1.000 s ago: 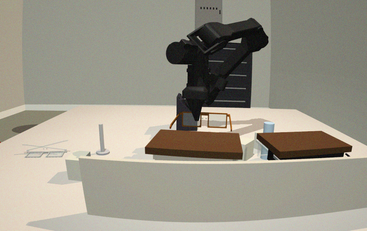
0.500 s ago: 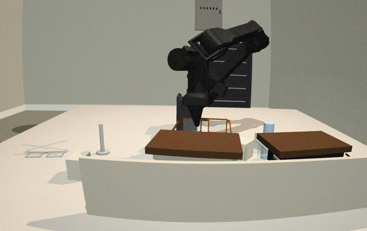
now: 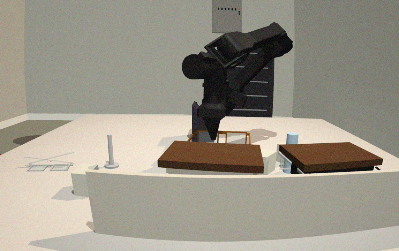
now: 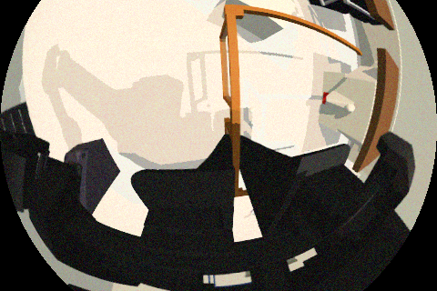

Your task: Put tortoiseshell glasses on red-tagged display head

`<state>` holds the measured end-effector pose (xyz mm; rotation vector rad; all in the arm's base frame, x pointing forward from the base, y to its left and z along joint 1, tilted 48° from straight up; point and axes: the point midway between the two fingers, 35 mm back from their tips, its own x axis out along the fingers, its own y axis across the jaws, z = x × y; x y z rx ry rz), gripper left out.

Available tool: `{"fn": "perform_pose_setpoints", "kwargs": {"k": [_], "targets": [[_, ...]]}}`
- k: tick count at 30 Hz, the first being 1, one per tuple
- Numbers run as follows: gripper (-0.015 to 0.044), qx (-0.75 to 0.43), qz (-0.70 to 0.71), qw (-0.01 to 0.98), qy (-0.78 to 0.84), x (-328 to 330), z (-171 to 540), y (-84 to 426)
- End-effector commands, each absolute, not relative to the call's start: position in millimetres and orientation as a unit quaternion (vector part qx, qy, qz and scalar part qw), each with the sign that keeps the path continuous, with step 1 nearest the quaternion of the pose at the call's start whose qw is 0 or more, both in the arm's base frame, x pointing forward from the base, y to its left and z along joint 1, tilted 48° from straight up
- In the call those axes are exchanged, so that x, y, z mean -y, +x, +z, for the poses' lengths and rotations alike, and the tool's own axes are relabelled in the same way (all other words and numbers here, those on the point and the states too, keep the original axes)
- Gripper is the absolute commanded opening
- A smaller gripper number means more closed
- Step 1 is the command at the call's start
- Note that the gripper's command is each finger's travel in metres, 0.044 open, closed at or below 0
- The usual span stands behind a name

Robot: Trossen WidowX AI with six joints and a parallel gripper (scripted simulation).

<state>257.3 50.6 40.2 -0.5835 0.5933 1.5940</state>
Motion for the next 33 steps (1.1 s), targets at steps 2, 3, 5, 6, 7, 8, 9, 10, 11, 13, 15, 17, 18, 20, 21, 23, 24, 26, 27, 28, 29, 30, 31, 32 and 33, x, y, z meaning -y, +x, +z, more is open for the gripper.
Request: {"fn": "perform_pose_setpoints", "kwargs": {"k": [2, 3, 5, 6, 7, 8, 9, 10, 11, 13, 15, 17, 18, 20, 21, 23, 24, 26, 27, 28, 29, 30, 31, 32, 33], "targets": [[0.0000, -0.256, 0.689, 0.627, -0.257, -51, 42, 267], [0.0000, -0.256, 0.689, 0.627, -0.257, -51, 42, 268], [0.0000, -0.256, 0.689, 0.627, -0.258, -51, 42, 270], [0.0000, -0.256, 0.689, 0.628, -0.258, -51, 42, 272], [0.0000, -0.256, 0.689, 0.628, -0.258, -51, 42, 273], [0.0000, -0.256, 0.689, 0.628, -0.258, -52, 41, 274], [0.0000, -0.256, 0.689, 0.628, -0.258, -52, 41, 276], [0.0000, -0.255, 0.689, 0.628, -0.258, -52, 41, 277], [0.0000, -0.255, 0.689, 0.628, -0.258, -52, 41, 278], [0.0000, -0.255, 0.689, 0.628, -0.258, -52, 41, 281], [0.0000, -0.255, 0.689, 0.628, -0.258, -53, 41, 283], [0.0000, -0.255, 0.689, 0.628, -0.258, -53, 41, 286], [0.0000, -0.255, 0.689, 0.628, -0.258, -53, 41, 287], [0.0000, -0.255, 0.689, 0.628, -0.258, -53, 41, 290], [0.0000, -0.255, 0.689, 0.627, -0.258, -53, 41, 291], [0.0000, -0.256, 0.690, 0.626, -0.258, -54, 41, 294], [0.0000, -0.256, 0.690, 0.626, -0.257, -54, 41, 295], [0.0000, -0.256, 0.690, 0.626, -0.257, -54, 40, 298], [0.0000, -0.256, 0.690, 0.626, -0.257, -54, 40, 299], [0.0000, -0.256, 0.690, 0.626, -0.257, -54, 40, 301], [0.0000, -0.256, 0.690, 0.626, -0.257, -55, 40, 302], [0.0000, -0.256, 0.690, 0.626, -0.258, -55, 40, 304], [0.0000, -0.256, 0.690, 0.626, -0.258, -55, 40, 305], [0.0000, -0.256, 0.690, 0.626, -0.258, -55, 40, 307], [0.0000, -0.256, 0.690, 0.626, -0.258, -55, 40, 308]]}}
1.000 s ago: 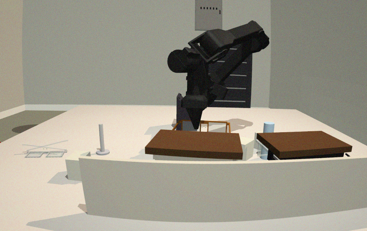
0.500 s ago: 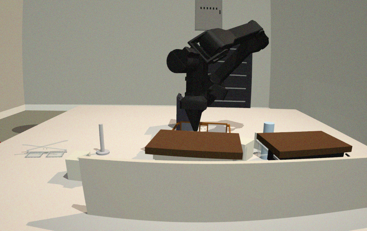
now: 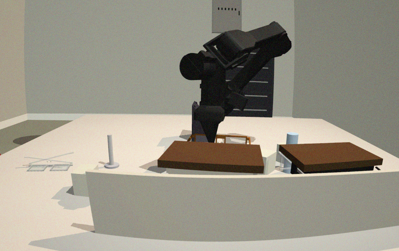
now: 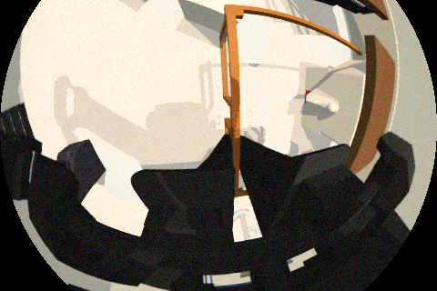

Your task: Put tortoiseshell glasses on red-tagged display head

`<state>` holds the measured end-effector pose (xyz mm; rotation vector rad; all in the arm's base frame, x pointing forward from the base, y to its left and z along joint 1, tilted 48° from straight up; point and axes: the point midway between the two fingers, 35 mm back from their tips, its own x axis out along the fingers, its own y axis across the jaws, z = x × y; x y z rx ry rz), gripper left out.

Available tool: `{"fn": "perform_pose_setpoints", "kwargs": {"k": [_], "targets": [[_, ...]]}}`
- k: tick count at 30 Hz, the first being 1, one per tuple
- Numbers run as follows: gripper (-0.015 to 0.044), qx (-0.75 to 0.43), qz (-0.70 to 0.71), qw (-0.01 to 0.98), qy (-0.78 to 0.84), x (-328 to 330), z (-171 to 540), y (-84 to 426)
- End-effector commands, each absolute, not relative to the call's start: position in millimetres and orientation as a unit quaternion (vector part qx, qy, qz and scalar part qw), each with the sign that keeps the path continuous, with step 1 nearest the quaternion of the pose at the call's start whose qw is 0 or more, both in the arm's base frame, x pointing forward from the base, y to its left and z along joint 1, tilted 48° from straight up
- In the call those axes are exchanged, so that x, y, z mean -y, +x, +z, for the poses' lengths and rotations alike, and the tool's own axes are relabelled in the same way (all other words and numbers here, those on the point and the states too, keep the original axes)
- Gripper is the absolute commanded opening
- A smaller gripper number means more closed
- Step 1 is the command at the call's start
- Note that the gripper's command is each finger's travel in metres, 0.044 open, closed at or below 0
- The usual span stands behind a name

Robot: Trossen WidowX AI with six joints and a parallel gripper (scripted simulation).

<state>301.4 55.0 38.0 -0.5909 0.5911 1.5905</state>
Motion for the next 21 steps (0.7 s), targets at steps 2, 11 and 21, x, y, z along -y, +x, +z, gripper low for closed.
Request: {"fn": "perform_pose_setpoints", "kwargs": {"k": [2, 11, 21], "targets": [[0.0000, -0.256, 0.690, 0.626, -0.258, -56, 40, 311], [0.0000, -0.255, 0.690, 0.626, -0.258, -57, 39, 324], [0.0000, -0.255, 0.690, 0.626, -0.258, -58, 39, 338]]}}
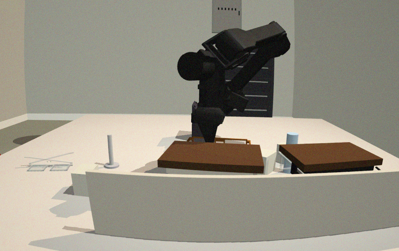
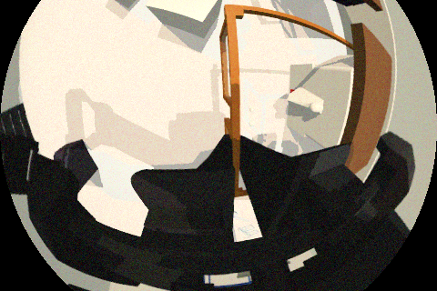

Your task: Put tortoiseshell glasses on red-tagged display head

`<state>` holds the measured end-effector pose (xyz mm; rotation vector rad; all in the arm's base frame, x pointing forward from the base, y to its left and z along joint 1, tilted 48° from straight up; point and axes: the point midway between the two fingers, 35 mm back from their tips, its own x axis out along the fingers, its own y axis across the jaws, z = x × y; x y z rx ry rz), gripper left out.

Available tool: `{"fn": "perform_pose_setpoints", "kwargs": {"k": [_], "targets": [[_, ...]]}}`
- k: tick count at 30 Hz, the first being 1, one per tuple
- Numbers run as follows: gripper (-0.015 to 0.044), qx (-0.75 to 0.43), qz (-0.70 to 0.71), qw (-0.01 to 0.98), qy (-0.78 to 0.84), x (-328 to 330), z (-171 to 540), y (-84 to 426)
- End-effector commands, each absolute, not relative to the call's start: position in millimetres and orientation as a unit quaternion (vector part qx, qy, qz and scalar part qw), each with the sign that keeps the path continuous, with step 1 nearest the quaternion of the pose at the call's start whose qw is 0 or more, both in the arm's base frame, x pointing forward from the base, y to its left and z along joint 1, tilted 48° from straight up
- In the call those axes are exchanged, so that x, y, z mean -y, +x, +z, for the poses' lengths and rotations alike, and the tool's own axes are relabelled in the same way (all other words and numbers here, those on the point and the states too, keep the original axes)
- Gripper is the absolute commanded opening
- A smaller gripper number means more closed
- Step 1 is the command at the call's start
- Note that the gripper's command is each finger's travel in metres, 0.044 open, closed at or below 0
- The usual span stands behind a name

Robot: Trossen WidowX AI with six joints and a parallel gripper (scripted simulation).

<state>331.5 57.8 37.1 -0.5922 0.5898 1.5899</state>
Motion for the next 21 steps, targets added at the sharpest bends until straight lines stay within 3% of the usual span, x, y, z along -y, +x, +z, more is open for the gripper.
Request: {"fn": "perform_pose_setpoints", "kwargs": {"k": [1, 21], "targets": [[0.0000, -0.255, 0.690, 0.626, -0.258, -58, 39, 339], [0.0000, -0.254, 0.690, 0.626, -0.259, -61, 38, 369]]}}
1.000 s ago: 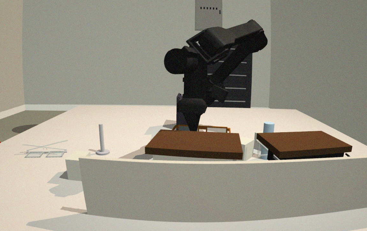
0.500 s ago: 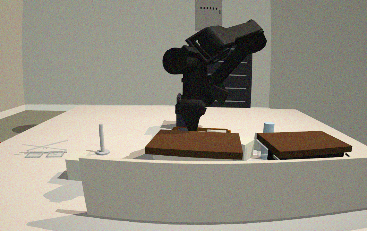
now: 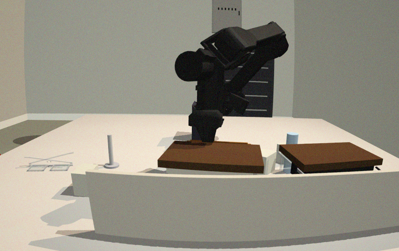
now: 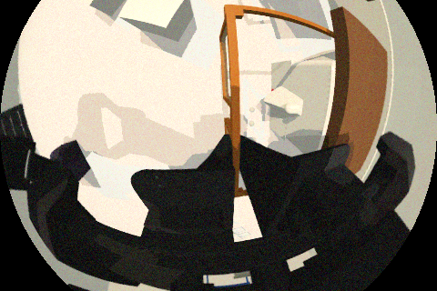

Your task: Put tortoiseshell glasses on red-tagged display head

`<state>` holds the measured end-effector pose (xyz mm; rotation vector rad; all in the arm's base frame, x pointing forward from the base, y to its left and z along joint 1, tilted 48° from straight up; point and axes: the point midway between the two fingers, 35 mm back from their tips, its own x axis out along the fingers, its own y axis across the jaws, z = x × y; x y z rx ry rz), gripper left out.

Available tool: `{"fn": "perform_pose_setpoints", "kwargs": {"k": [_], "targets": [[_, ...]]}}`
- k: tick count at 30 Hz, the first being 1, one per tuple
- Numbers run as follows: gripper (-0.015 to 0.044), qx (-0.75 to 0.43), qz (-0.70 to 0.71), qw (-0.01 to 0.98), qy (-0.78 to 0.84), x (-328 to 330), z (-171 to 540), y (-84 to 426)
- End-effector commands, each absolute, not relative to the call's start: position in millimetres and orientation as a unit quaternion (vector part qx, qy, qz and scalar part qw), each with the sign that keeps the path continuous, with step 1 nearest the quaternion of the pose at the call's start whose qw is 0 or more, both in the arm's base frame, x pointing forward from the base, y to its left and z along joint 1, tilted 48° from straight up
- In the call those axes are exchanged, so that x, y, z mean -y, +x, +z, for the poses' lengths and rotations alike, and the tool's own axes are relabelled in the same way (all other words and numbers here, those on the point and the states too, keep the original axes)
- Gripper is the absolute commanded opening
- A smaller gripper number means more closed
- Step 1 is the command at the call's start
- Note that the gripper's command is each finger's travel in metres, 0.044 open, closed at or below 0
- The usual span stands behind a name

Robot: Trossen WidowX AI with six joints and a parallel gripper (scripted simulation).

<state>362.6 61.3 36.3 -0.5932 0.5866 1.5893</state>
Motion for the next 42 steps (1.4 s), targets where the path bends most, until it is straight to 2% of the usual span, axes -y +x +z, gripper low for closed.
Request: {"fn": "perform_pose_setpoints", "kwargs": {"k": [1, 22, 42], "targets": [[0.0000, -0.254, 0.690, 0.626, -0.259, -62, 38, 370], [0.0000, -0.254, 0.690, 0.627, -0.259, -66, 36, 399], [0.0000, -0.254, 0.690, 0.627, -0.259, -66, 36, 404]]}}
